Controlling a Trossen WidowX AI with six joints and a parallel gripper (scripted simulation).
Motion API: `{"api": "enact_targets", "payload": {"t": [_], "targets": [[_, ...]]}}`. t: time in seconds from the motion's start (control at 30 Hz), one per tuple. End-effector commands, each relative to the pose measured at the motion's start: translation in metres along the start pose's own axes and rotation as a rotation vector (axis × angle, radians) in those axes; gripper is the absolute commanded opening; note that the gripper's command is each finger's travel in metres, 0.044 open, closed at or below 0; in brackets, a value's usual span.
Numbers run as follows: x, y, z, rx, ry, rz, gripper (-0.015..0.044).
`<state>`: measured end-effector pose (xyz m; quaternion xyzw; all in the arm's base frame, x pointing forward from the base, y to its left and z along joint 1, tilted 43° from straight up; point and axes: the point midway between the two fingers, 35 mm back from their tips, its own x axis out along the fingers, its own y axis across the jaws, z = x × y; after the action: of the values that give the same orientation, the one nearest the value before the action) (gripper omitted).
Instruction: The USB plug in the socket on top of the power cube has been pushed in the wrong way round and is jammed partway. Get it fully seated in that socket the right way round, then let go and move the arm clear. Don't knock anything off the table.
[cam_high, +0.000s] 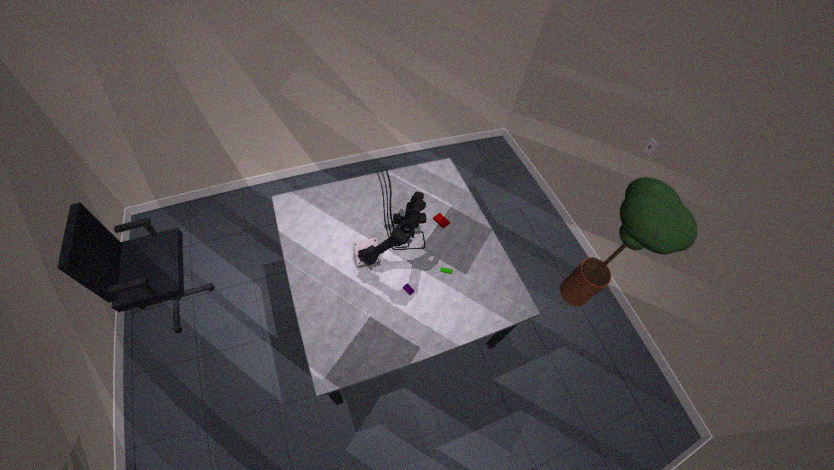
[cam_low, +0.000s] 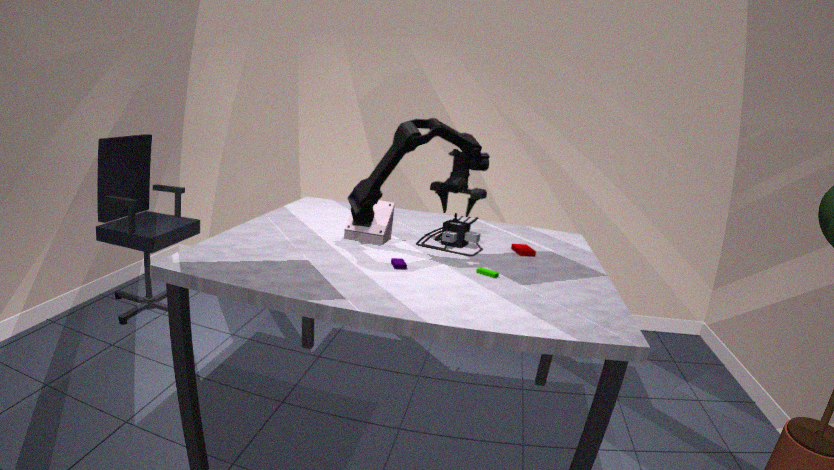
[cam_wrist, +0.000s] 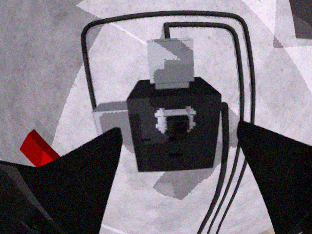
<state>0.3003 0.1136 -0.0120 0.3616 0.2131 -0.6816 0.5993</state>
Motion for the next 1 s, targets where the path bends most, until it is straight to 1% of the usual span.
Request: {"api": "enact_targets", "payload": {"t": [0.0, 0.37, 0.97], "targets": [[-0.0003, 0.0002, -0.0001, 0.000, 0.000, 0.001, 0.0282], [-0.0003, 0.0002, -0.0001, 0.000, 0.000, 0.001, 0.0000], [-0.0001, 0.0002, -0.0001, 0.001, 0.000, 0.001, 0.0000]]}}
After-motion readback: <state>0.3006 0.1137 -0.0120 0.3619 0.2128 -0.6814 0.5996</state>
